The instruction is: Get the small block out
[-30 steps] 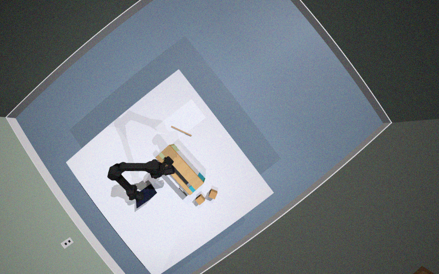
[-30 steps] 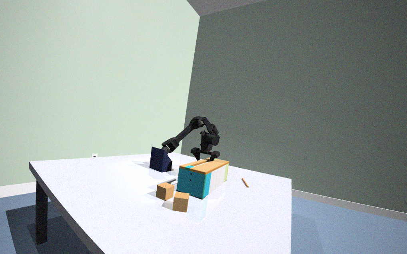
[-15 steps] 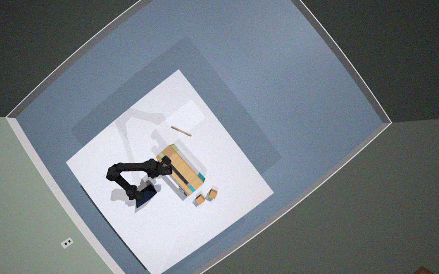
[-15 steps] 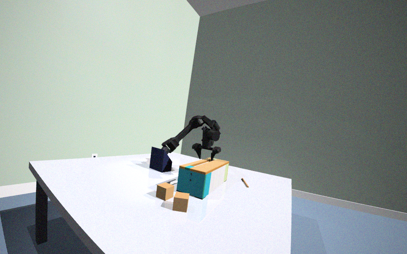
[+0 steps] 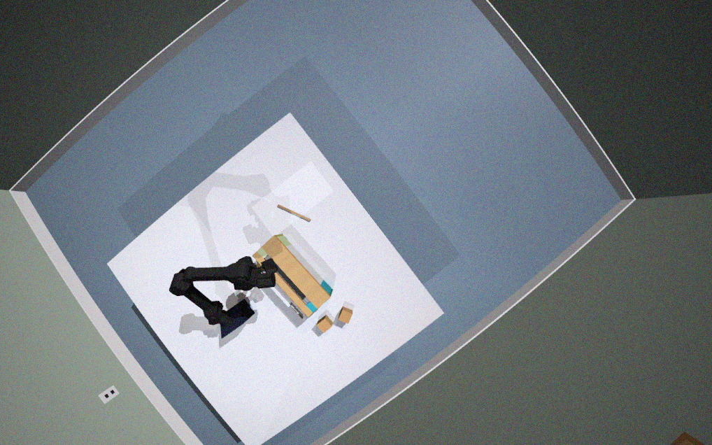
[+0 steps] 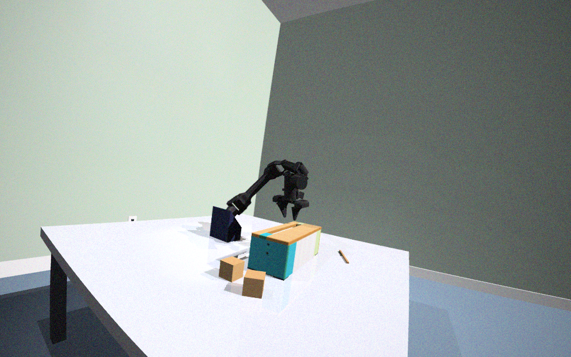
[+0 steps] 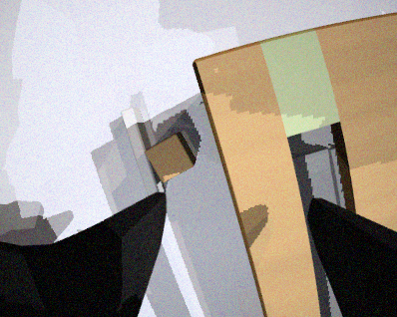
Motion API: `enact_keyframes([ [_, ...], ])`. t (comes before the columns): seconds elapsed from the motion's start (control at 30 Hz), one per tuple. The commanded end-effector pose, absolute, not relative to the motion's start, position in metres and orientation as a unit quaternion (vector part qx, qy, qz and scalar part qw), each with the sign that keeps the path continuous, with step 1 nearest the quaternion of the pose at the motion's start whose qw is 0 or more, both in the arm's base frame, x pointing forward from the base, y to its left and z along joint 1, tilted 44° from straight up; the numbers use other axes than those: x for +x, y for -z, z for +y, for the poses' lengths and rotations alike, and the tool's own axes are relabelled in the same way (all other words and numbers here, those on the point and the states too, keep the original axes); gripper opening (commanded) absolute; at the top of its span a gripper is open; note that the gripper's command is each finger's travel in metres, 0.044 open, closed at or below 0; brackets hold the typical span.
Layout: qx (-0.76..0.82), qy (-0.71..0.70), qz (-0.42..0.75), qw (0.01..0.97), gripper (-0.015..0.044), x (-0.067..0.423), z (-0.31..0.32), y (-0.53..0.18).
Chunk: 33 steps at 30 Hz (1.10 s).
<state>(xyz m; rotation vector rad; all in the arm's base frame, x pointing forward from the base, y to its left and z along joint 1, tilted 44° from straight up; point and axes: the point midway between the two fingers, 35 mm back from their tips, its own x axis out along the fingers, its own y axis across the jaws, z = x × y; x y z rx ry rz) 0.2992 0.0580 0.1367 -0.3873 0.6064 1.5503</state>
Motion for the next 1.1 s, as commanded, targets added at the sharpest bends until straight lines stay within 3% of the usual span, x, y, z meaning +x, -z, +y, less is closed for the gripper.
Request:
enact_keyframes([
  [0.0,-0.034,-0.597,0.403,0.692,0.0285,0.293,0.058,-0.141],
  [0.3,0.241,-0.371,0.588,0.677,0.0285,0.284,0.057,-0.146],
  [0.7,0.442,-0.166,0.65,0.595,0.0285,0.277,0.056,-0.149],
  [1.07,0.603,0.027,0.65,0.461,0.0285,0.271,0.056,-0.151],
])
